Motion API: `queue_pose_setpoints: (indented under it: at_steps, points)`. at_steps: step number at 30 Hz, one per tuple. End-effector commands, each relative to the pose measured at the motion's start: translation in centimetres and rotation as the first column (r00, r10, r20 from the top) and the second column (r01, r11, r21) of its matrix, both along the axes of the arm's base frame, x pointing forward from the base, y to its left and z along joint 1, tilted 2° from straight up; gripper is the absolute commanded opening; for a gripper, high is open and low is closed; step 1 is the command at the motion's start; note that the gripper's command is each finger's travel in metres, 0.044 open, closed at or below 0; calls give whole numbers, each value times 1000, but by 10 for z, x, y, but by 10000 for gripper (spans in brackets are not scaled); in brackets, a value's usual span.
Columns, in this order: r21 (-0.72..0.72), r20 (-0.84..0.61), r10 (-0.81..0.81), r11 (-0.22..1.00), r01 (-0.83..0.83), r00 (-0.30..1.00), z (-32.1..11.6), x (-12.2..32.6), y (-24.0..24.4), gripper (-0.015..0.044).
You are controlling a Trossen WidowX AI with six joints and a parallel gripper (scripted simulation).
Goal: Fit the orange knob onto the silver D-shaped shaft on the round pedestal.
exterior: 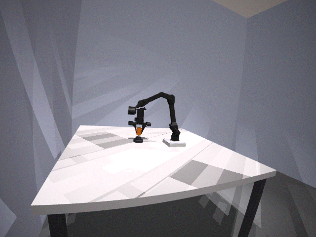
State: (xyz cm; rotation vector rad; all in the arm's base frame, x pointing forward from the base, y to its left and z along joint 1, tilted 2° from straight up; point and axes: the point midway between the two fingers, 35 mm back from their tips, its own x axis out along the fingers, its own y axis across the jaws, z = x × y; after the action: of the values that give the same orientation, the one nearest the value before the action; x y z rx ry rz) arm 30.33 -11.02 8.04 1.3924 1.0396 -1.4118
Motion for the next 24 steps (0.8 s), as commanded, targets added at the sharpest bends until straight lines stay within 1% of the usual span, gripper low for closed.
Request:
queue_pose_setpoints:
  at_steps: [1,5,7,24]
  points:
    - [-6,8,-30,1000,30,1000,4,2,-1,0]
    - [-4,13,-172,985,172,985,5,3,-2,0]
    - [-3,14,-212,977,212,977,5,5,-2,0]
    - [-3,14,-212,977,212,977,1,6,-3,0]
